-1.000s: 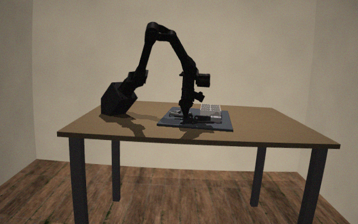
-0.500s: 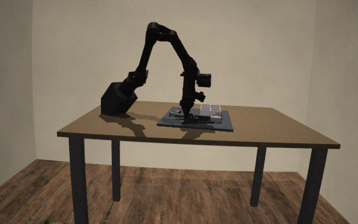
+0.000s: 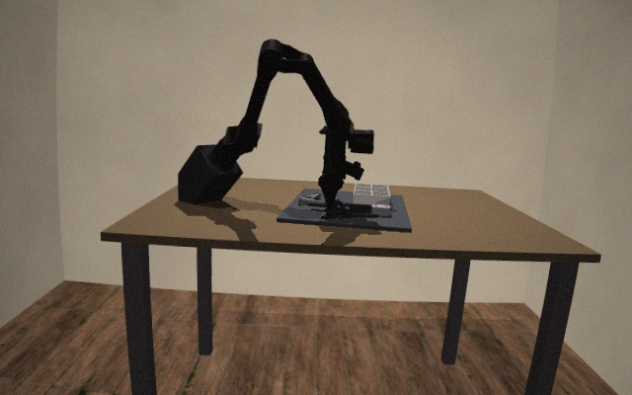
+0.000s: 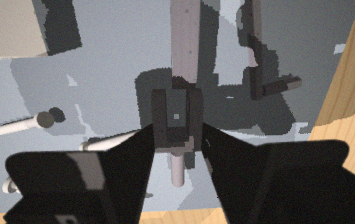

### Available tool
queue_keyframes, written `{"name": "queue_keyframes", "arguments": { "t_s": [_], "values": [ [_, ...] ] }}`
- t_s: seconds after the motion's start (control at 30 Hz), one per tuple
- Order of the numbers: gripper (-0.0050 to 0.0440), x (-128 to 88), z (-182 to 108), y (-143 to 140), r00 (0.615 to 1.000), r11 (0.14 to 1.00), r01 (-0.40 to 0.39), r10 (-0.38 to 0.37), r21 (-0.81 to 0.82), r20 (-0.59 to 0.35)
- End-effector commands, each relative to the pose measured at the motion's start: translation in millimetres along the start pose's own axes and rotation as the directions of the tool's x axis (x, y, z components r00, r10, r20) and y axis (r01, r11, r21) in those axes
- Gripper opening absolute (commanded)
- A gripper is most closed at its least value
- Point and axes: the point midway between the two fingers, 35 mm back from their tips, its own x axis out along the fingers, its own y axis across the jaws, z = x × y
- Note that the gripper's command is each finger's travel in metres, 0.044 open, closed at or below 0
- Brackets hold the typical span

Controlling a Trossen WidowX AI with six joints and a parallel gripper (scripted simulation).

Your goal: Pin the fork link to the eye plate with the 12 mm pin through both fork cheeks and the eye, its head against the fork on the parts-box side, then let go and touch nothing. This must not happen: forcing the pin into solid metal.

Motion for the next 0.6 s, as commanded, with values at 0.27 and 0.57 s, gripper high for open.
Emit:
{"name": "queue_keyframes", "arguments": {
  "t_s": [0.27,0.57],
  "values": [
    [0.0124,-2.2,6.0,0.5,1.000,1.000,-0.003,0.003,0.008,0.016],
    [0.0124,0.0,0.1,0.0,1.000,1.000,-0.003,0.003,0.008,0.016]
  ]
}}
